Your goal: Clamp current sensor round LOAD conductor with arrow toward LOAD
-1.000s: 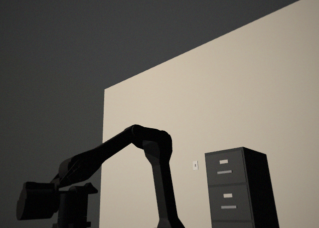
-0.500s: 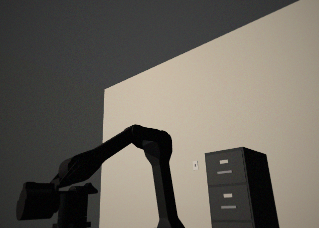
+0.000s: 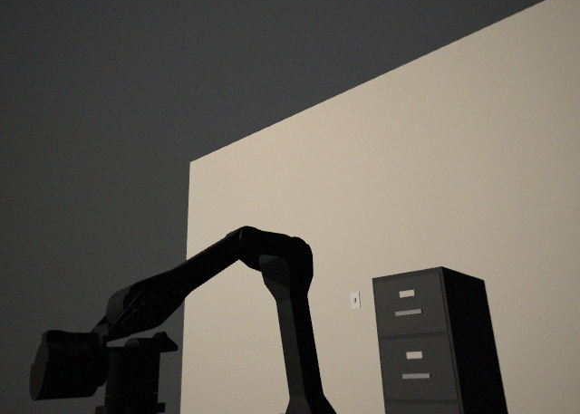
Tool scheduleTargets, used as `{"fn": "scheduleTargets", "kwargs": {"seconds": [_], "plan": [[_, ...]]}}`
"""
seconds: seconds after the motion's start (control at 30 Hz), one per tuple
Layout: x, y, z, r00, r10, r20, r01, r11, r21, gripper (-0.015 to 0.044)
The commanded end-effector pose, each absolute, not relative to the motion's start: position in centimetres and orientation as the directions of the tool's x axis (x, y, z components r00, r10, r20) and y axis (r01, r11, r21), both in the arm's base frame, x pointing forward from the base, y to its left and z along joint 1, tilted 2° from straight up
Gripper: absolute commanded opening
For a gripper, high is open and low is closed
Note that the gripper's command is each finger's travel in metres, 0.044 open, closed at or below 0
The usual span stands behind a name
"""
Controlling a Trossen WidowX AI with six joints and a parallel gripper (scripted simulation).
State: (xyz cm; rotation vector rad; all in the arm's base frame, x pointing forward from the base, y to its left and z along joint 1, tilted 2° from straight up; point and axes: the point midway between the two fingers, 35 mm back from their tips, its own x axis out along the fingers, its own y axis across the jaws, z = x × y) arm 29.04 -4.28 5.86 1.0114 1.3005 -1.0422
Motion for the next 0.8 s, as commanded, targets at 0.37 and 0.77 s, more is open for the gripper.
{"fn": "scheduleTargets", "kwargs": {"seconds": [0.37,0.77], "plan": [[29.01,-4.27,5.89,-0.002,-0.022,-1.0,0.971,0.24,-0.008,0.0262],[29.04,-4.28,5.86,-0.001,-0.023,-1.0,0.971,0.24,-0.006,0.0182]]}}
